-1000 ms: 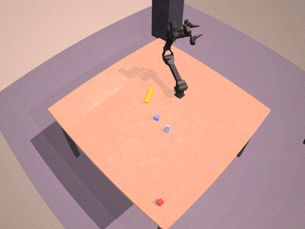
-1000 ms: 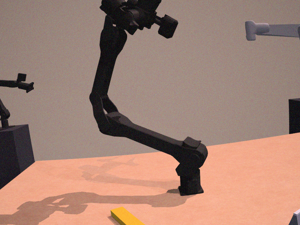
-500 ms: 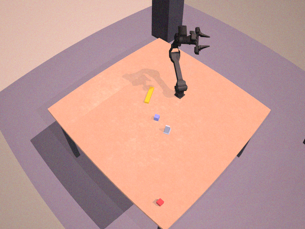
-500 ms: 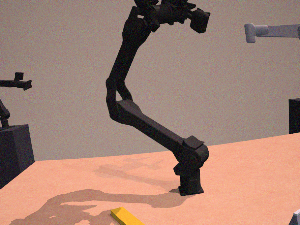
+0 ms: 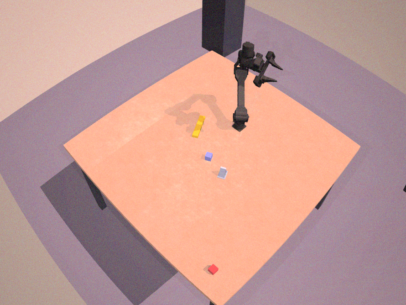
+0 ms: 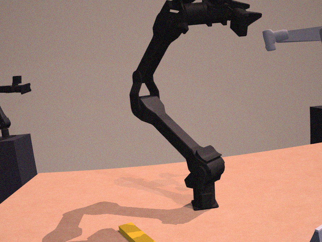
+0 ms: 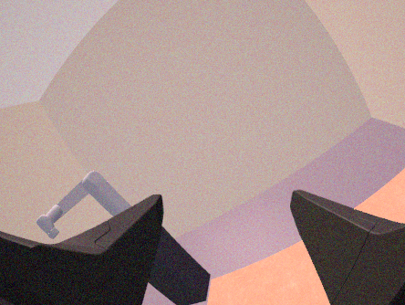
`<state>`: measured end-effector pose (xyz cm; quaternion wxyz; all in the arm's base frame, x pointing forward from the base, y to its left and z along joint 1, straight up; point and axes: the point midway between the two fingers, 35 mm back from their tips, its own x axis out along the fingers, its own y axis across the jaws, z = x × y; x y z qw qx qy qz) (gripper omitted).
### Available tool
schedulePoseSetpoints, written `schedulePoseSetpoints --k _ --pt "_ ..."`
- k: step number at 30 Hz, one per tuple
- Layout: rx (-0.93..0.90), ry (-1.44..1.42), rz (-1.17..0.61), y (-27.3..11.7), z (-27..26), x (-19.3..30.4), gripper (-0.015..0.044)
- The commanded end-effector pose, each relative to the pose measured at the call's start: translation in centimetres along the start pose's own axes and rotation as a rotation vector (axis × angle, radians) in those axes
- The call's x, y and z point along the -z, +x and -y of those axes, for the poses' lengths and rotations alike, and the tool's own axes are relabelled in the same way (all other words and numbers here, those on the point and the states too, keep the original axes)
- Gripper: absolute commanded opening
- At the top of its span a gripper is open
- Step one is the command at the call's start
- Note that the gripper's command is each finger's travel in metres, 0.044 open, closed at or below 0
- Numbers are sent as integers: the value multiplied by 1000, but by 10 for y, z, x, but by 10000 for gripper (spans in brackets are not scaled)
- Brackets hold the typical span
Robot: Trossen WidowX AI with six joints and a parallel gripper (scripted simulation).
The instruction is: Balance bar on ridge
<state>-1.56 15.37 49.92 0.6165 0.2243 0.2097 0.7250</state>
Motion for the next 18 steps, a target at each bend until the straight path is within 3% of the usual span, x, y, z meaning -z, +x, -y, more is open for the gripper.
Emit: schedulePoseSetpoints --k 1,18 --pt "97 -12 23 7 28 -8 315" --pt "555 -106 53 -1 159 -32 315"
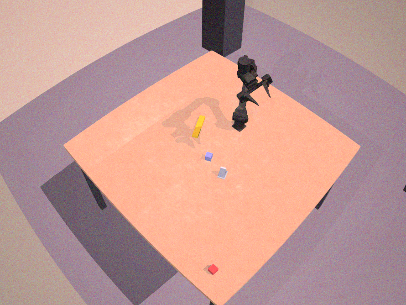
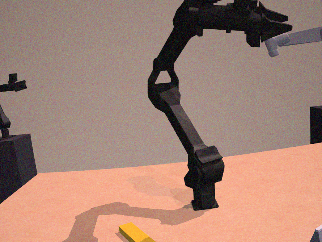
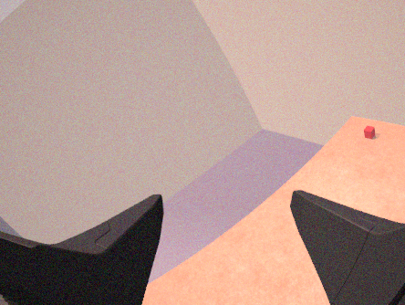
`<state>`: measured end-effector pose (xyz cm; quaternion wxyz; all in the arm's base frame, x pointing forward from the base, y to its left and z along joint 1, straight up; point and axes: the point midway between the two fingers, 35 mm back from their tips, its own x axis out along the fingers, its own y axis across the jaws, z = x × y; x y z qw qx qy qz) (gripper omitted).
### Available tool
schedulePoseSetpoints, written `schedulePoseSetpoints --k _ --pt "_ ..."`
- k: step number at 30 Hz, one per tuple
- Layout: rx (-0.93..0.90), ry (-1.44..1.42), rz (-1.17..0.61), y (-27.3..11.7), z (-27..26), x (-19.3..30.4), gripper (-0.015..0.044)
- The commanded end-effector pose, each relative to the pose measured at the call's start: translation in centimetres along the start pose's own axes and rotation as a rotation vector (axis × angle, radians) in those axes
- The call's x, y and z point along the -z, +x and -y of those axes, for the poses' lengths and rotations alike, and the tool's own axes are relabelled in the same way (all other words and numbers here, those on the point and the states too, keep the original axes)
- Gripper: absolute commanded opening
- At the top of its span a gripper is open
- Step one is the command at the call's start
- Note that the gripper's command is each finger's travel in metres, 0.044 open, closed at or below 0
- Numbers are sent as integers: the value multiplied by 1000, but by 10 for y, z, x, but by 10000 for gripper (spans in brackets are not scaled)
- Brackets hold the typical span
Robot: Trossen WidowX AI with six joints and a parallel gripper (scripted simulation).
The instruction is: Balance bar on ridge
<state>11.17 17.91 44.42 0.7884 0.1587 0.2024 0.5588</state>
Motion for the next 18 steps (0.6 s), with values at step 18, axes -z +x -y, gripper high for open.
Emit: schedulePoseSetpoints --k 18 --pt "515 -79 -132 -1 159 16 315"
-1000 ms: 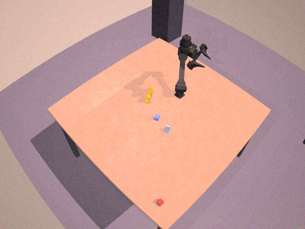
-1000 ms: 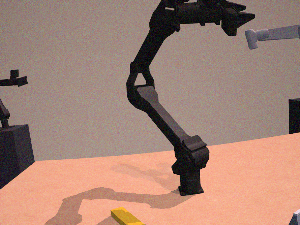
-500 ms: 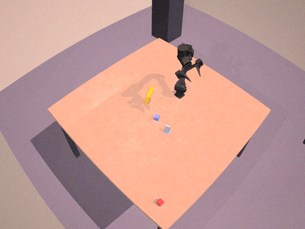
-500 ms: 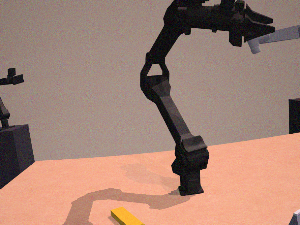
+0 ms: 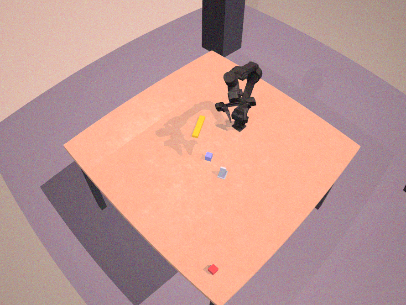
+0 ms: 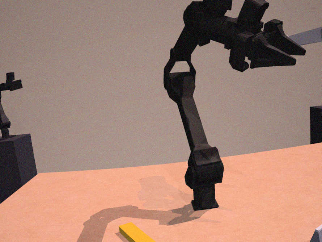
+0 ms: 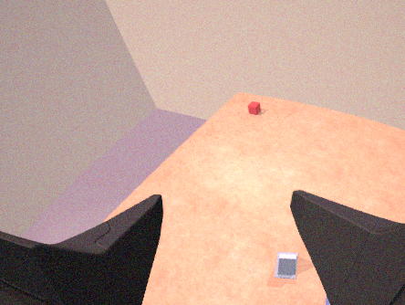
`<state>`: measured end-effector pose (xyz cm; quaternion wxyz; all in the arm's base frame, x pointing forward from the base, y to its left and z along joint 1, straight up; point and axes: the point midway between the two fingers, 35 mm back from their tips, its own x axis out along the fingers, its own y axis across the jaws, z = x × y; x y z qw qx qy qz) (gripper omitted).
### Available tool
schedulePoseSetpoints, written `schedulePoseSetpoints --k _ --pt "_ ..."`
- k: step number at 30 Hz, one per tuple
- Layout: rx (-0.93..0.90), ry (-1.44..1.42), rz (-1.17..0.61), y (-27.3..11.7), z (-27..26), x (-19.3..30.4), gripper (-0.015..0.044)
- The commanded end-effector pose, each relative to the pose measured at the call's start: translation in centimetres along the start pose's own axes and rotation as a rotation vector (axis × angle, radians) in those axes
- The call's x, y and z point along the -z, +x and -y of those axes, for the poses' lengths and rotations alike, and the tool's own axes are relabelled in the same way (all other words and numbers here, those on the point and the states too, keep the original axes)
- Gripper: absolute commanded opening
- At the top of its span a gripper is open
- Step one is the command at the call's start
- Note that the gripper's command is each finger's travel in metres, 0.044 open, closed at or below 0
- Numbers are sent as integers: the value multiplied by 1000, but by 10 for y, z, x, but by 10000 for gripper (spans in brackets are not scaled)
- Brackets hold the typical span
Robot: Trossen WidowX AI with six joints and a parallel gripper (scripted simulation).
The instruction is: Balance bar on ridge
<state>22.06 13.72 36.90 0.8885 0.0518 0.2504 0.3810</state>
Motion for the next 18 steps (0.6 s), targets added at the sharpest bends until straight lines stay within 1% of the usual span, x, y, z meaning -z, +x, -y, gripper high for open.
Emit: schedulePoseSetpoints --k 1,9,18 --pt "81 -12 -46 7 27 9 315" --pt "242 -39 -157 12 83 33 315" --pt "386 -58 -314 6 142 66 315"
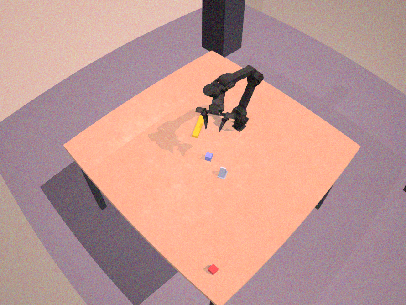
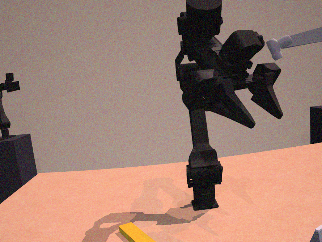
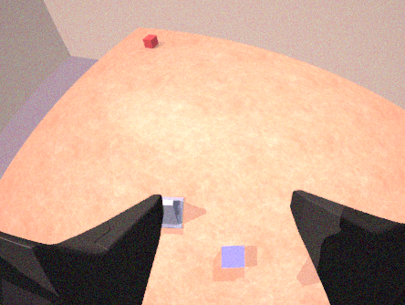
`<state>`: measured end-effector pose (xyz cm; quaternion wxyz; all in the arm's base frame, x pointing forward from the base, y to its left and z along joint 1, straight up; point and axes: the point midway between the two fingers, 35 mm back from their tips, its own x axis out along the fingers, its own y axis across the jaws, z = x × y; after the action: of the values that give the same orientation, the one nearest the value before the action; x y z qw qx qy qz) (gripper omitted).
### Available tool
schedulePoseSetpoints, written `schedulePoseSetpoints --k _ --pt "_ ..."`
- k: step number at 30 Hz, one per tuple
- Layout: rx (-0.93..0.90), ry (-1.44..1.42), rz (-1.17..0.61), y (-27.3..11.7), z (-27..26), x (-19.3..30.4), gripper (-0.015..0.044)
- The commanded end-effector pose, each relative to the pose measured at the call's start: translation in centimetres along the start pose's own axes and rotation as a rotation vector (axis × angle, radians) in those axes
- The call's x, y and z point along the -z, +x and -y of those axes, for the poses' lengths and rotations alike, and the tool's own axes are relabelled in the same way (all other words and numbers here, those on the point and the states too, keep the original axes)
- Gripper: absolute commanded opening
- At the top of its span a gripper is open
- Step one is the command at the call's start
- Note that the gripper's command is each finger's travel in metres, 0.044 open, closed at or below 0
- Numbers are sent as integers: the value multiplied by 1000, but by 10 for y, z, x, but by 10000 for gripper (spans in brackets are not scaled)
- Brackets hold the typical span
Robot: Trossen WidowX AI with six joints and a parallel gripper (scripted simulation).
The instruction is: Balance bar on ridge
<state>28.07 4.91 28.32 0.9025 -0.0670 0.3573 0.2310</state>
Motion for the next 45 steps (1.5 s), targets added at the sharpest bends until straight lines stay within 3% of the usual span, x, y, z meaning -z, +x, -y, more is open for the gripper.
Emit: schedulePoseSetpoints --k 1,19,36,45 --pt "48 -10 -73 8 21 17 315" --pt "168 -48 -447 16 105 114 315" --pt "70 -55 -791 -7 143 218 315" --pt "52 -55 -817 -2 145 234 315"
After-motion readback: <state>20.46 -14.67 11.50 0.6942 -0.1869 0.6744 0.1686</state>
